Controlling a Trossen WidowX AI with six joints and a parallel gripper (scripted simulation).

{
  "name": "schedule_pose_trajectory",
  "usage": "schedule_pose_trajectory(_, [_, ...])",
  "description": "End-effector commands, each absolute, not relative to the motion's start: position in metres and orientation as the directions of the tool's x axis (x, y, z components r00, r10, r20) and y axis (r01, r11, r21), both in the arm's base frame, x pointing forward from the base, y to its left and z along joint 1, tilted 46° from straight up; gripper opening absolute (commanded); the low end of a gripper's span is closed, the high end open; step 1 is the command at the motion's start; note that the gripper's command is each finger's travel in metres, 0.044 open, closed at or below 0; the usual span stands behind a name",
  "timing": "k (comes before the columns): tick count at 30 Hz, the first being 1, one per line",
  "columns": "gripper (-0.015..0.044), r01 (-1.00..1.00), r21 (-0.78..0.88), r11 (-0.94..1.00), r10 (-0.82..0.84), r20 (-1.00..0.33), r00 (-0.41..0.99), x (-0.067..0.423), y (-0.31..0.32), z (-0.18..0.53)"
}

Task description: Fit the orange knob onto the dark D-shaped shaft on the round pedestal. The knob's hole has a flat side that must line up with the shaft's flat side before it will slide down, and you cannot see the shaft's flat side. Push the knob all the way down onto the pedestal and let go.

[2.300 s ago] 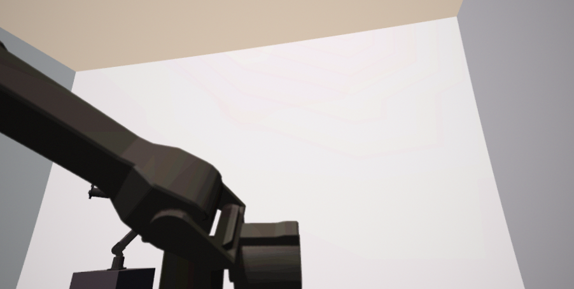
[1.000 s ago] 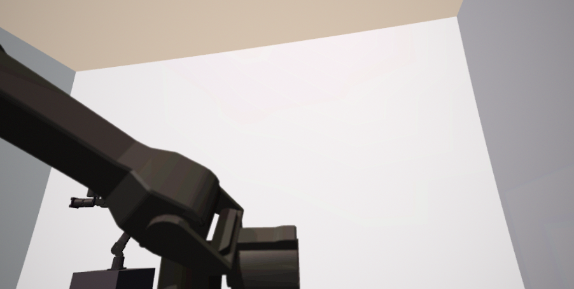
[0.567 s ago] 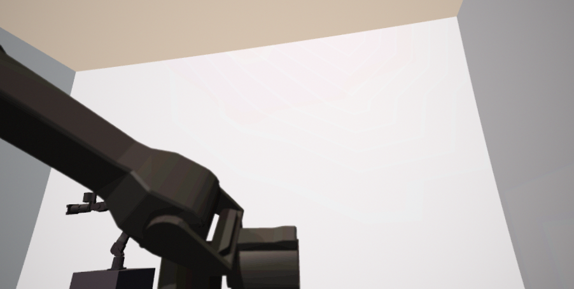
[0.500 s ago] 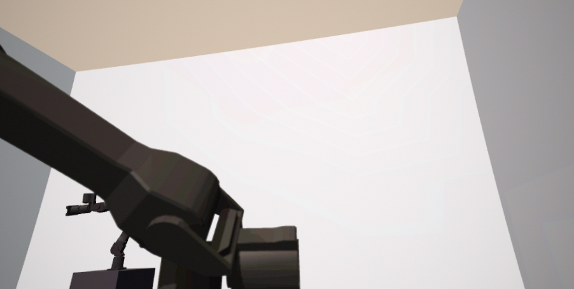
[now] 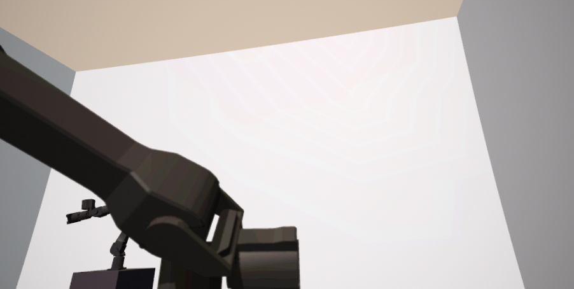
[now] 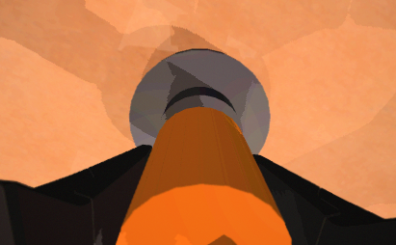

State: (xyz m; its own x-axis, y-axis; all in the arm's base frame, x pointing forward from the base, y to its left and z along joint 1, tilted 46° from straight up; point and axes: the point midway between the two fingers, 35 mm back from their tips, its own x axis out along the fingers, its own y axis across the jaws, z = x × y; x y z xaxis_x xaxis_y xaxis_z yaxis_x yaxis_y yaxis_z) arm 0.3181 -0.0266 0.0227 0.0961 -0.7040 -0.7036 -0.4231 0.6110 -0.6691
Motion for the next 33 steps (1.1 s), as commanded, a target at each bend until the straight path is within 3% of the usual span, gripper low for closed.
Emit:
schedule_pose_trajectory(1, [0.0,-0.435,-0.669,0.603,-0.707,-0.701,0.098,0.3182,-0.0273,0.0226])
schedule_pose_trajectory(33, [0.0,-0.379,-0.683,0.624,-0.707,-0.701,0.098,0.3181,-0.0333,0.0174])
